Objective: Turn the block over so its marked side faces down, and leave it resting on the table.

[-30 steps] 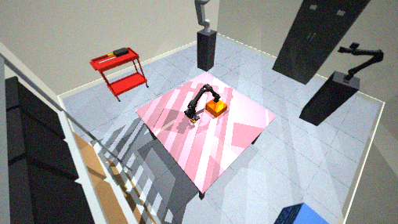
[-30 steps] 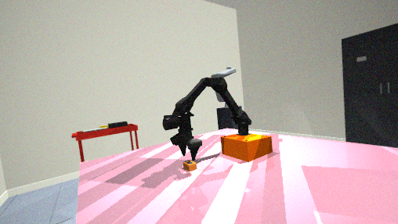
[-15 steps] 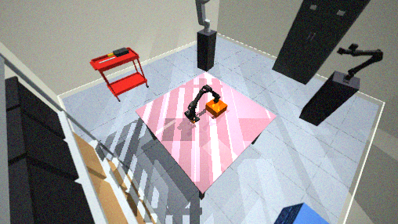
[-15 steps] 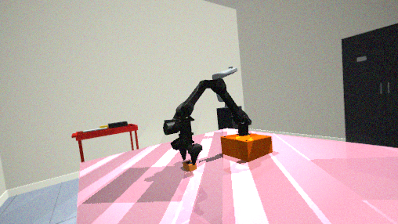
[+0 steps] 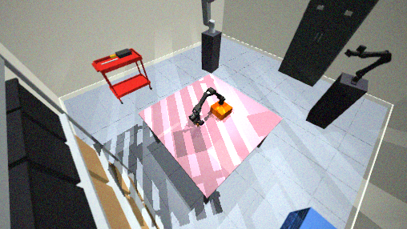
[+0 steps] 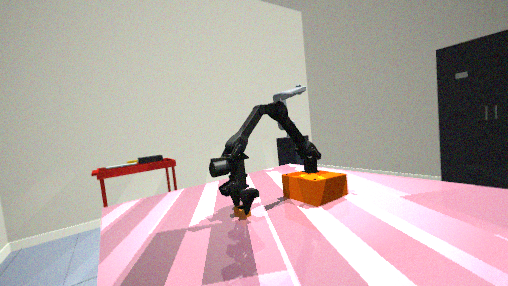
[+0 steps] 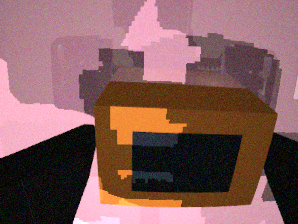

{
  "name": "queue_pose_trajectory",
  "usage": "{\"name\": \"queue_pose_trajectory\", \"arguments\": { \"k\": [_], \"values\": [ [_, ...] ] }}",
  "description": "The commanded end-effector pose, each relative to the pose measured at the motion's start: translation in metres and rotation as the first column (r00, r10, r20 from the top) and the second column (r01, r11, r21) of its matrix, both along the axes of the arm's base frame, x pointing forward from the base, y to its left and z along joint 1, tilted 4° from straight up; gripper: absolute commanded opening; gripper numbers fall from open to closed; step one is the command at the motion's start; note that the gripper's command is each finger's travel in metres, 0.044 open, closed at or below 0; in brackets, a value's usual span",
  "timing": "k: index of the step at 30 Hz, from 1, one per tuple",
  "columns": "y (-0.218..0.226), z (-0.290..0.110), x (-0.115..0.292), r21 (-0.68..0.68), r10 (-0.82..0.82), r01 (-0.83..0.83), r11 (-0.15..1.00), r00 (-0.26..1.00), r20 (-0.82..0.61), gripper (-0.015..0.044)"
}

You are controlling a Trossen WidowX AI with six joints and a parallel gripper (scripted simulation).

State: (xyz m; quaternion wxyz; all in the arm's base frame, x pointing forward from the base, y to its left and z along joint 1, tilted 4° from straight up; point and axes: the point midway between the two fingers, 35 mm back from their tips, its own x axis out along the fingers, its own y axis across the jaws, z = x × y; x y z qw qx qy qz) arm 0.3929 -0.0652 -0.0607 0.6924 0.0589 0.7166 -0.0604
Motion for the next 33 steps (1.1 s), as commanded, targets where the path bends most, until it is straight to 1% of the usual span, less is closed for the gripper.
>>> {"name": "queue_pose_trajectory", "arguments": {
  "k": [1, 21, 23, 26, 27, 33],
  "values": [
    [0.001, -0.001, 0.000, 0.006, 0.004, -0.004, 1.000, 1.000, 0.001, 0.0276],
    [0.001, -0.001, 0.000, 0.006, 0.004, -0.004, 1.000, 1.000, 0.001, 0.0142],
    [0.001, 0.004, 0.000, 0.006, 0.004, -0.004, 1.000, 1.000, 0.001, 0.0090],
    [0.001, 0.024, 0.001, 0.006, 0.004, -0.004, 1.000, 1.000, 0.001, 0.0011],
    [0.001, 0.028, 0.001, 0.006, 0.004, -0.004, 1.000, 1.000, 0.001, 0.0000],
    [0.000, 0.028, 0.002, 0.003, 0.004, -0.004, 1.000, 1.000, 0.022, 0.0000]
  ]
}}
